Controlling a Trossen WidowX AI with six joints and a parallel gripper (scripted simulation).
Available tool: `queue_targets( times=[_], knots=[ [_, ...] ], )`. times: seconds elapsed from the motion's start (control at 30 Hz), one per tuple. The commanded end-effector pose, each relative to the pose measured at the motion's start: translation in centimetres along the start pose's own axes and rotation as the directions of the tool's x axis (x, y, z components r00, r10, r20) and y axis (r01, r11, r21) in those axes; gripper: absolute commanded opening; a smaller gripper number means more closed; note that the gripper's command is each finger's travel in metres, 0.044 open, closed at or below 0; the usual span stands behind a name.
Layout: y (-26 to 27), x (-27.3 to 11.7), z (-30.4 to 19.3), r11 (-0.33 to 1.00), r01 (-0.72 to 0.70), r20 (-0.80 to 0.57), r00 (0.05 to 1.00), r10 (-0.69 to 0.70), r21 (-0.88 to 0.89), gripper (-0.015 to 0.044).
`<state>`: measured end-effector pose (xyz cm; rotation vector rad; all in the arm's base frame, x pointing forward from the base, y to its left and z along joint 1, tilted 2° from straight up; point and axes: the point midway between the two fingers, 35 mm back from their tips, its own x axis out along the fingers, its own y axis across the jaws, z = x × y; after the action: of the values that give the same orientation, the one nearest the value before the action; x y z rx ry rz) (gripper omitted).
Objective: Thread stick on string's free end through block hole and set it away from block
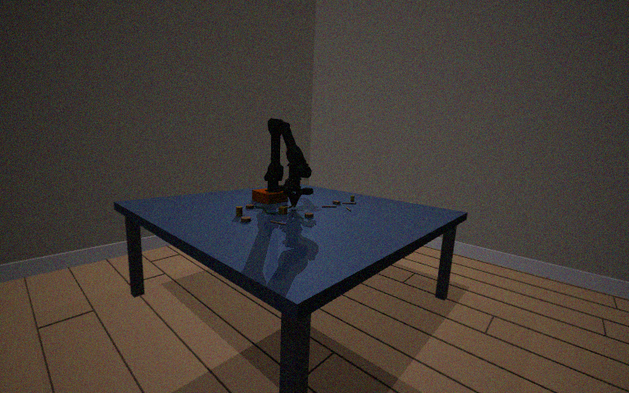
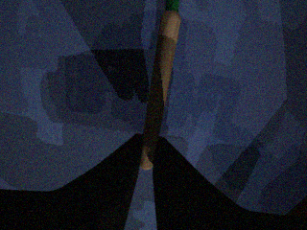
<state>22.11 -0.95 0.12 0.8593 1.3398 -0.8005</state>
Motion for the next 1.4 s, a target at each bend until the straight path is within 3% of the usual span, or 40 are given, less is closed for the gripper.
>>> queue_targets(
  times=[0.0, 0.2, 0.47, 0.63, 0.87, 1.07, 1.17, 1.37],
  knots=[
    [0.0, 0.8, -0.9, 1.000, 0.006, 0.002, 1.000, -0.006, -0.002, 0.0000],
    [0.0, 1.2, -1.3, 1.000, 0.007, 0.003, 1.000, -0.007, -0.003, 0.0000],
    [0.1, 0.0, -1.0, 1.000, 0.010, -0.002, 1.000, -0.010, -0.006, 0.0210],
    [-0.3, -6.8, -1.0, 1.000, 0.026, 0.000, 1.000, -0.026, -0.003, 0.0210],
    [-0.4, -7.1, -1.1, 1.000, 0.026, 0.000, 1.000, -0.026, -0.003, 0.0210],
    [-0.1, -6.6, -1.0, 1.000, 0.017, 0.000, 1.000, -0.017, -0.002, 0.0367],
    [-0.1, -8.6, -1.0, 1.000, 0.019, -0.001, 1.000, -0.019, -0.003, 0.0440],
    [-0.2, -9.6, -1.0, 1.000, 0.021, -0.002, 1.000, -0.021, -0.002, 0.0440]
  ],
)
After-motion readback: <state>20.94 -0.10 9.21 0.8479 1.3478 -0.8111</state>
